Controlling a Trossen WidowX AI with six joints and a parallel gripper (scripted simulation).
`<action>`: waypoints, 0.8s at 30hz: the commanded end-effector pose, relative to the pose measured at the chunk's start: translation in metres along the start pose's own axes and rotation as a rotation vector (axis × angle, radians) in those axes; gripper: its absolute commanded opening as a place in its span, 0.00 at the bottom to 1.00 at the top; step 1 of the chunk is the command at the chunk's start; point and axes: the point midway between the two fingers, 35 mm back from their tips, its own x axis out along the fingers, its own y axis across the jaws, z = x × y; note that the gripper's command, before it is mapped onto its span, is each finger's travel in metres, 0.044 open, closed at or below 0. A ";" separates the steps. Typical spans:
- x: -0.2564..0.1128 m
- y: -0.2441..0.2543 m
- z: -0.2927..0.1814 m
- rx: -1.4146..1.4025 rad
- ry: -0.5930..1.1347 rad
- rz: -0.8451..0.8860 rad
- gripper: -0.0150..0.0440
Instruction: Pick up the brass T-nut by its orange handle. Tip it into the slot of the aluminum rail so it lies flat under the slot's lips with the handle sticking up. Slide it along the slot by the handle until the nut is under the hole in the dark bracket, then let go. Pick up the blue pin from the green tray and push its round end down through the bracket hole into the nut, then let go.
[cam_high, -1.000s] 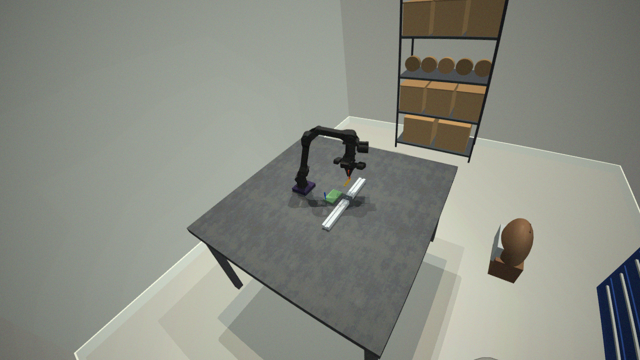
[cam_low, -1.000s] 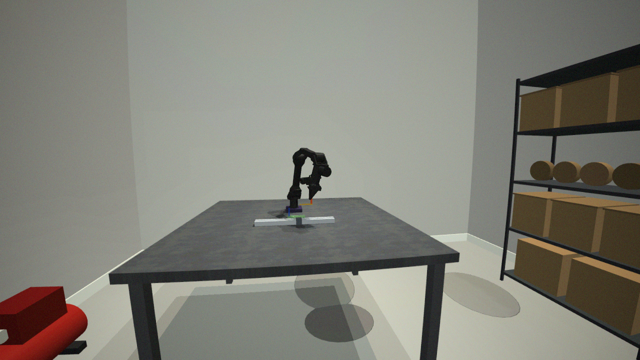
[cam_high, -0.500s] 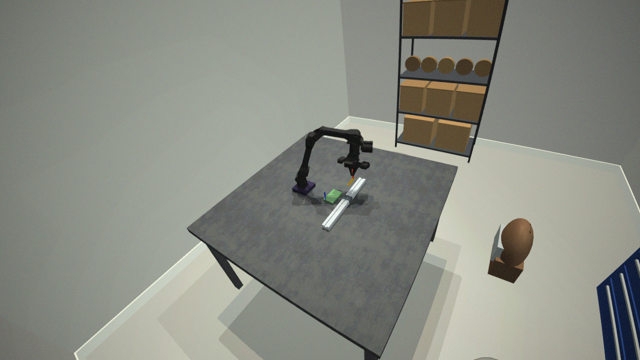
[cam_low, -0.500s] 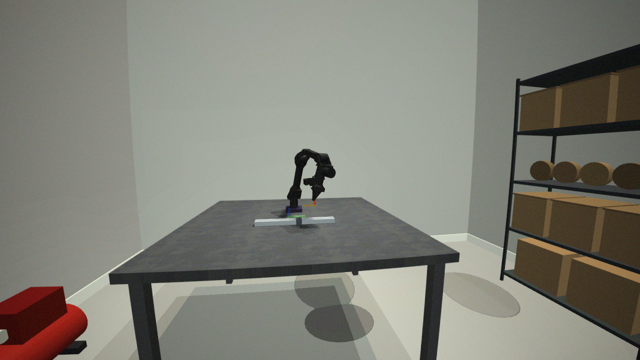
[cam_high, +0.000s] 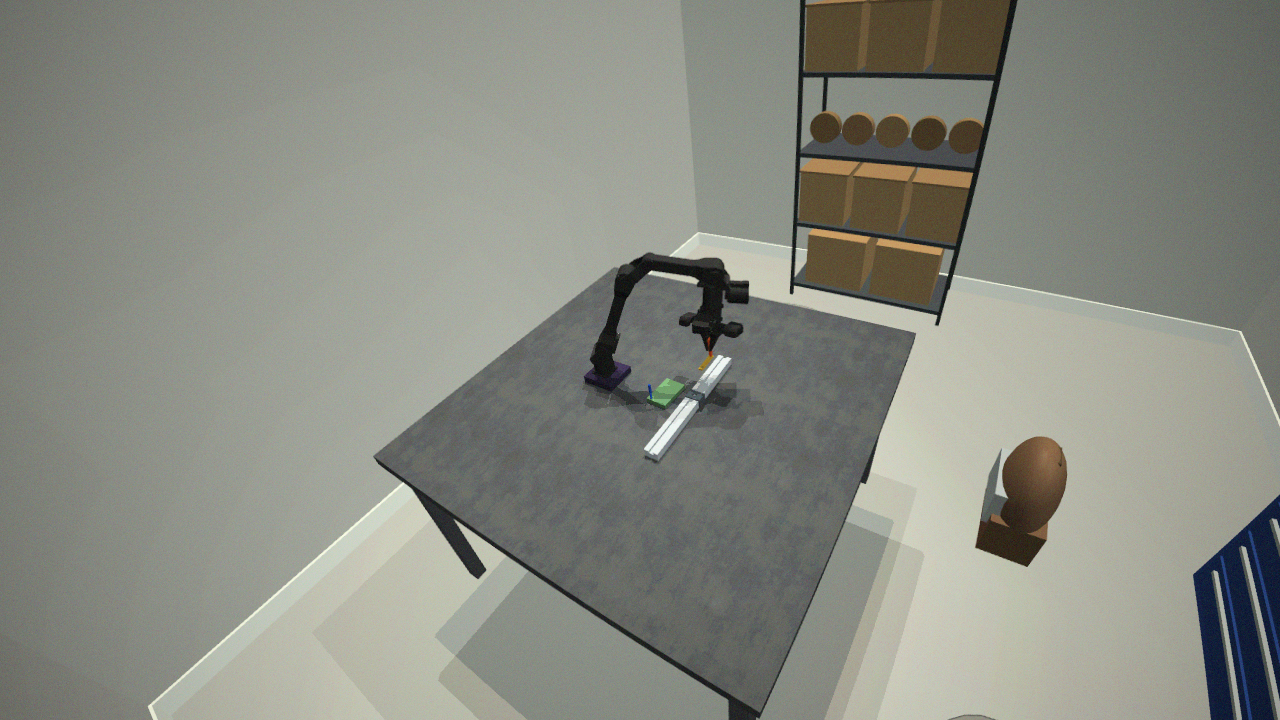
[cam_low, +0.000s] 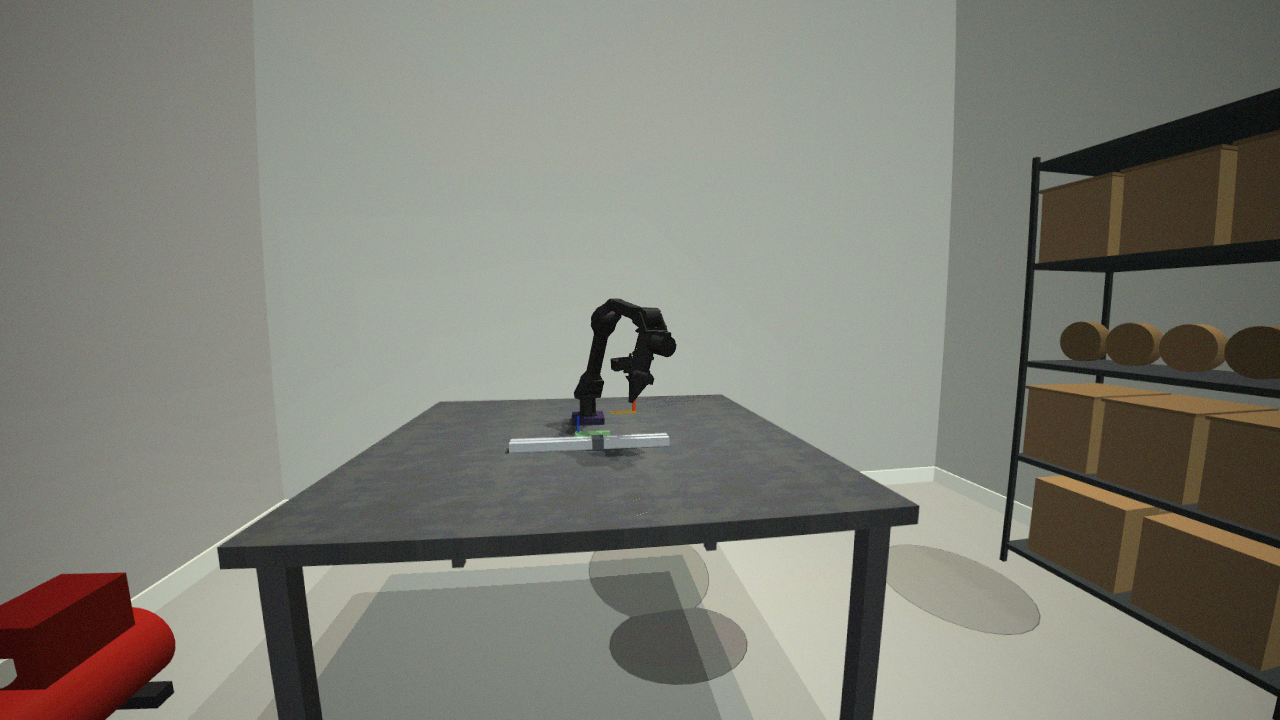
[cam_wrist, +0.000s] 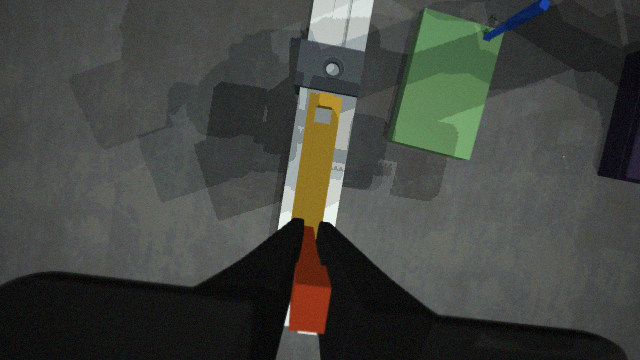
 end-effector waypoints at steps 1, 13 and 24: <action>0.001 0.000 0.000 0.008 -0.006 0.013 0.00; 0.001 -0.001 -0.001 0.012 -0.012 0.052 0.00; 0.002 -0.002 -0.002 0.017 -0.018 0.088 0.00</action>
